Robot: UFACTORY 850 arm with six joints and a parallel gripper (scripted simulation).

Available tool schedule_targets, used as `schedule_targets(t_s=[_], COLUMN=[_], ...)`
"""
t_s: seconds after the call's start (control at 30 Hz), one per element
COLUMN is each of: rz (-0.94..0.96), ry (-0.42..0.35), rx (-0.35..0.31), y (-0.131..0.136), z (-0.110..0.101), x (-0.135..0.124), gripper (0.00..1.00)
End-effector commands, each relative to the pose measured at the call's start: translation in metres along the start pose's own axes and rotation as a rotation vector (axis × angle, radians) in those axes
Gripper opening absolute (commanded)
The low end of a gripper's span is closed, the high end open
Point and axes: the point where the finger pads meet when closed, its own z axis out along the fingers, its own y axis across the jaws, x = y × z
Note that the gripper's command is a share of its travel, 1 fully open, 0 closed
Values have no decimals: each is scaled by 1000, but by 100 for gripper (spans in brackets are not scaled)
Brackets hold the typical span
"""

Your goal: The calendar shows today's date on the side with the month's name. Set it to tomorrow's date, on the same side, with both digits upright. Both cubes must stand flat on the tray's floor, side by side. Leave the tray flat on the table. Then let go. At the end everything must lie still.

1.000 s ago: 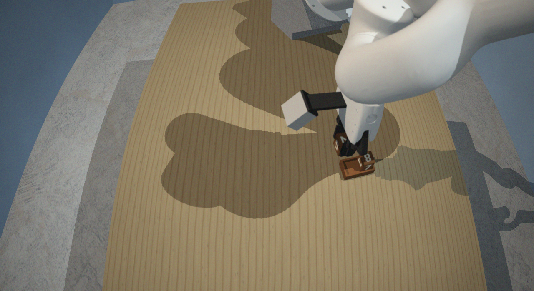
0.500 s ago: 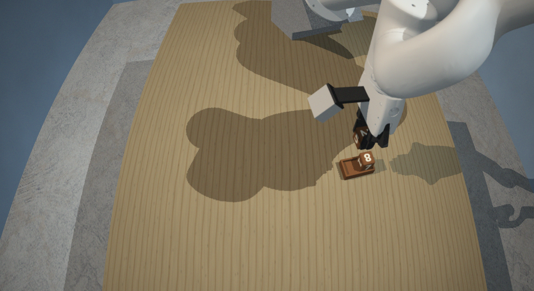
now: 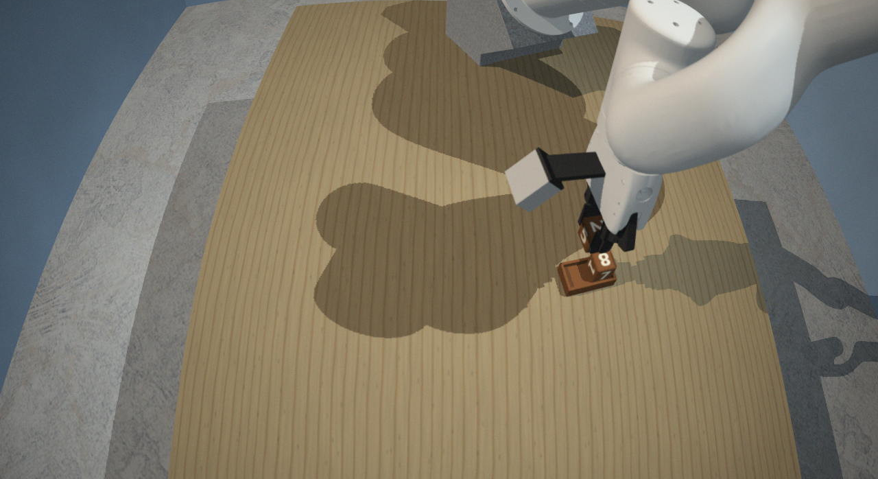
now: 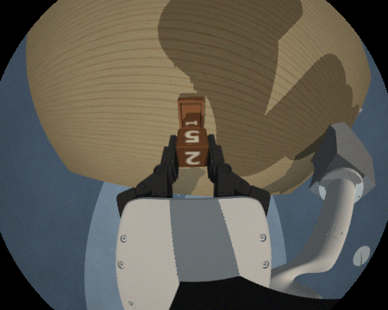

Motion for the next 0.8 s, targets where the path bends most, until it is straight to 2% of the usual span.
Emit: schedule_targets(t_s=[0.0,0.43,0.77], rz=[-1,-1,-1], ry=[1,1,1], rx=[2,2,2], y=[-1,-2,-2], z=[13,43,48], x=[0,-1,-1], gripper=[29,29,29])
